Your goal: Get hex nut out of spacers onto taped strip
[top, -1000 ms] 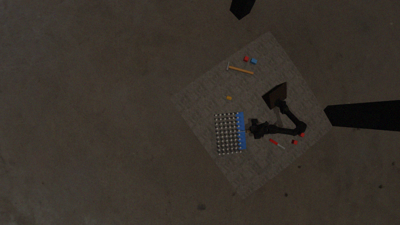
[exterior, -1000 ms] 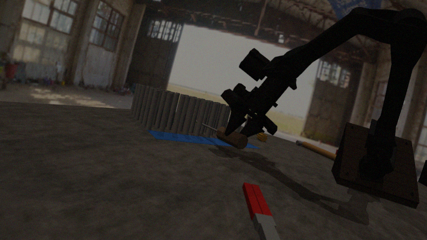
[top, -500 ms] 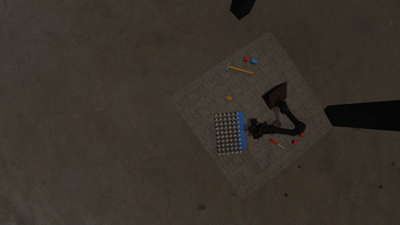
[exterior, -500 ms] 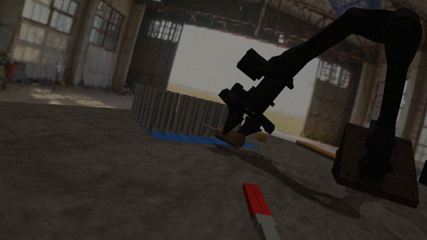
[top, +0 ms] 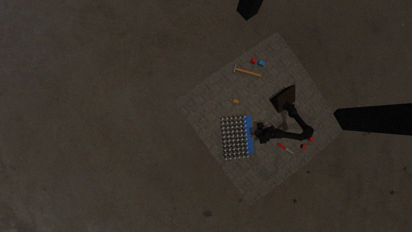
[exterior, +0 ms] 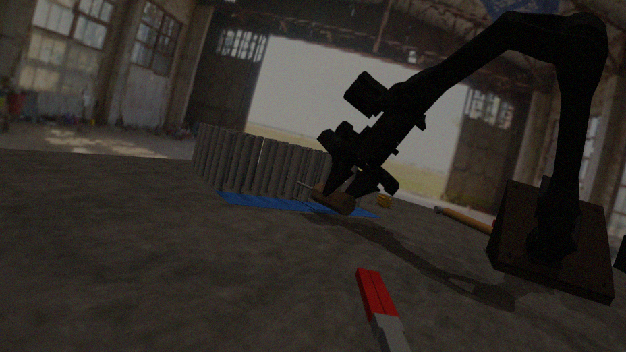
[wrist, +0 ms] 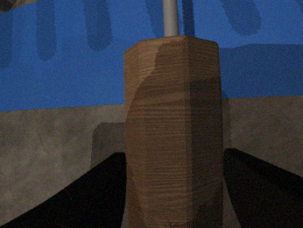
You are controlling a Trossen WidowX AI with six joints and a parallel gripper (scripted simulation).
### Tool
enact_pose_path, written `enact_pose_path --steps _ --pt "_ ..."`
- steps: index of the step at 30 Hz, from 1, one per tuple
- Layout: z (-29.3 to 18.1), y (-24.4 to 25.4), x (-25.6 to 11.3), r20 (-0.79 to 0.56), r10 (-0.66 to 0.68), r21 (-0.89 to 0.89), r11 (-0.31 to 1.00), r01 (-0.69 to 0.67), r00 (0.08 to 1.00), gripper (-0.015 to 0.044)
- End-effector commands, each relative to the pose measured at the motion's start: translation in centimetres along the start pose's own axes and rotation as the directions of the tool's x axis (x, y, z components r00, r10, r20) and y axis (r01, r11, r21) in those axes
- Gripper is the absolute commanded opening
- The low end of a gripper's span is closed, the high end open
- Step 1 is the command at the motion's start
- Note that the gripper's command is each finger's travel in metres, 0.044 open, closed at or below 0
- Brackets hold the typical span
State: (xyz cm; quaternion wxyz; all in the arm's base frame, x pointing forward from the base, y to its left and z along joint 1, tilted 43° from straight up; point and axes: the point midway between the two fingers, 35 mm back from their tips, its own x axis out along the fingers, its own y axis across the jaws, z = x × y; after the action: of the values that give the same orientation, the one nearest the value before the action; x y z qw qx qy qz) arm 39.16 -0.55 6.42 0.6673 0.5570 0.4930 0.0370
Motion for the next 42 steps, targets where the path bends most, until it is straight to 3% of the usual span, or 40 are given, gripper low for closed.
enact_pose_path --steps 1,42 --pt "0.5 0.2 -0.1 0.006 0.007 -0.007 1.000 -0.007 1.000 0.0000" --pt "1.3 -0.5 1.7 0.009 0.006 -0.003 1.000 -0.006 1.000 0.0000"
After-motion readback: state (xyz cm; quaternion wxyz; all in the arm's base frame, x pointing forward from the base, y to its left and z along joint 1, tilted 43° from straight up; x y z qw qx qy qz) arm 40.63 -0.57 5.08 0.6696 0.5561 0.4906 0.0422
